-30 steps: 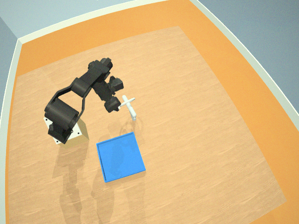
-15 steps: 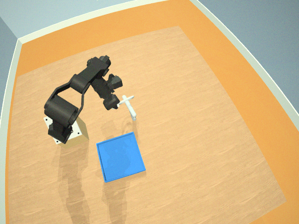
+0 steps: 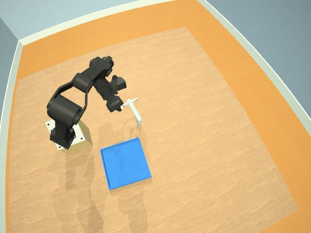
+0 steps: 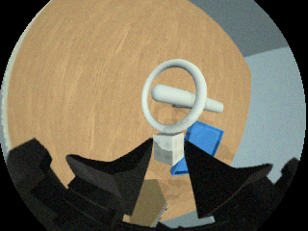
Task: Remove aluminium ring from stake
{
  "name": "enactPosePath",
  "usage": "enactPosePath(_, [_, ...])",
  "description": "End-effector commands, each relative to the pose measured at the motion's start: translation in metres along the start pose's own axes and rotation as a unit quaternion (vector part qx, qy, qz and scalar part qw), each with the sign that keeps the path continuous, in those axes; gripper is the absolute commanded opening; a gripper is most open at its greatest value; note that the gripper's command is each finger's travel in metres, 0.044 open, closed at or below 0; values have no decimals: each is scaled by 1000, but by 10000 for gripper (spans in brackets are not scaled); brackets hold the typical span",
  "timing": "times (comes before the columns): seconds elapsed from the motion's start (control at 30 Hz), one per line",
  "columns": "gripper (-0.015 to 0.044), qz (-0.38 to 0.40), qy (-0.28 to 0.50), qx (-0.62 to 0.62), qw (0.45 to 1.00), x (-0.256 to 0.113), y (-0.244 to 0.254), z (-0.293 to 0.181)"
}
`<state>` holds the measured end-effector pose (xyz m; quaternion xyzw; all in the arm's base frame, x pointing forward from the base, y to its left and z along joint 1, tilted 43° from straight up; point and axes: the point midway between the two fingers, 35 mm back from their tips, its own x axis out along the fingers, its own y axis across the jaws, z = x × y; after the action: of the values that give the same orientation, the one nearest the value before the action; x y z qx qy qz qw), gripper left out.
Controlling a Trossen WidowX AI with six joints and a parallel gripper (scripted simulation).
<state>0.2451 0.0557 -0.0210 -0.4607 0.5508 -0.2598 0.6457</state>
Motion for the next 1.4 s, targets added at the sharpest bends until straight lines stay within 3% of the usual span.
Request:
enactPosePath(0.0, [0, 0, -1, 2, 1000, -2, 4, 1])
enactPosePath(1.37, [0, 1, -1, 3, 1000, -12, 30, 3])
